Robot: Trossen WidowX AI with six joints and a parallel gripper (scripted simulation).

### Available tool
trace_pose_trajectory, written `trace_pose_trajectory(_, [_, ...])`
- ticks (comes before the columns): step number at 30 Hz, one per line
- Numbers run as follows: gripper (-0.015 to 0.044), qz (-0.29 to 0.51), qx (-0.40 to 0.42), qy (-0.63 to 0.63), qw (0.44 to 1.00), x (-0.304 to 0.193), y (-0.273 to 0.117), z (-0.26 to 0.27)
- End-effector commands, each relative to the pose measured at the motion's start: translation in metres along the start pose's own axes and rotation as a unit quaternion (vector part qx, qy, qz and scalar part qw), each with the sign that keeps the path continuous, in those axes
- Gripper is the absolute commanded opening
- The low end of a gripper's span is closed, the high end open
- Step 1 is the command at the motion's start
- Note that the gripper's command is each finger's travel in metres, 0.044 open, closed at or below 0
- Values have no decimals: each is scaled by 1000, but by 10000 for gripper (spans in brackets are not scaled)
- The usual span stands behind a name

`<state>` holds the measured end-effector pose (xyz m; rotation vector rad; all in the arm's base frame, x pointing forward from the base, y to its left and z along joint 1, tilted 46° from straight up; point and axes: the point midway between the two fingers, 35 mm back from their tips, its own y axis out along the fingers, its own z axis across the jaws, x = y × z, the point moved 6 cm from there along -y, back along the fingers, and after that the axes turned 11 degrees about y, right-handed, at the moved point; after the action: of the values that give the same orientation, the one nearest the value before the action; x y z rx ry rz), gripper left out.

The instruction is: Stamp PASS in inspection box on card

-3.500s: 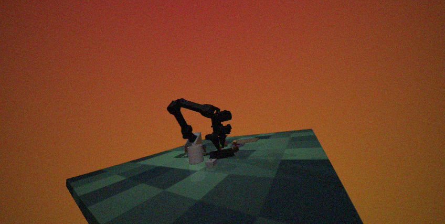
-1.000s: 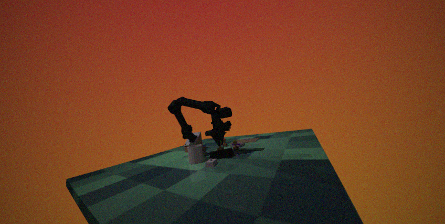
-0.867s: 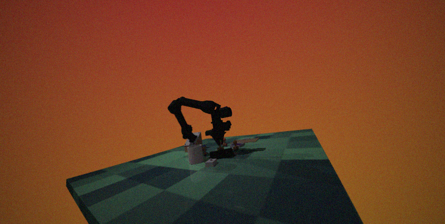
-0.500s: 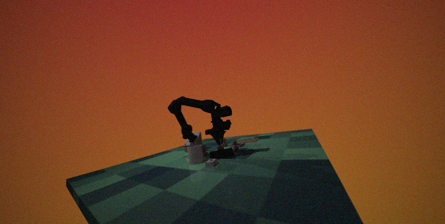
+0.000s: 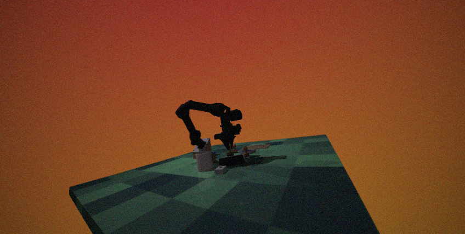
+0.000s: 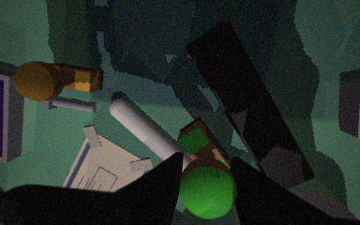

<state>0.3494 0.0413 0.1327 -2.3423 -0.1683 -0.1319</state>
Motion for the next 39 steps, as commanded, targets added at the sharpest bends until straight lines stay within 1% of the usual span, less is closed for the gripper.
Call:
trace_pose_trajectory(1, [0, -3, 4, 4, 1000, 1, -4, 0])
trace_pose_trajectory(39, [0, 0, 6, 4, 1000, 0, -23, -2])
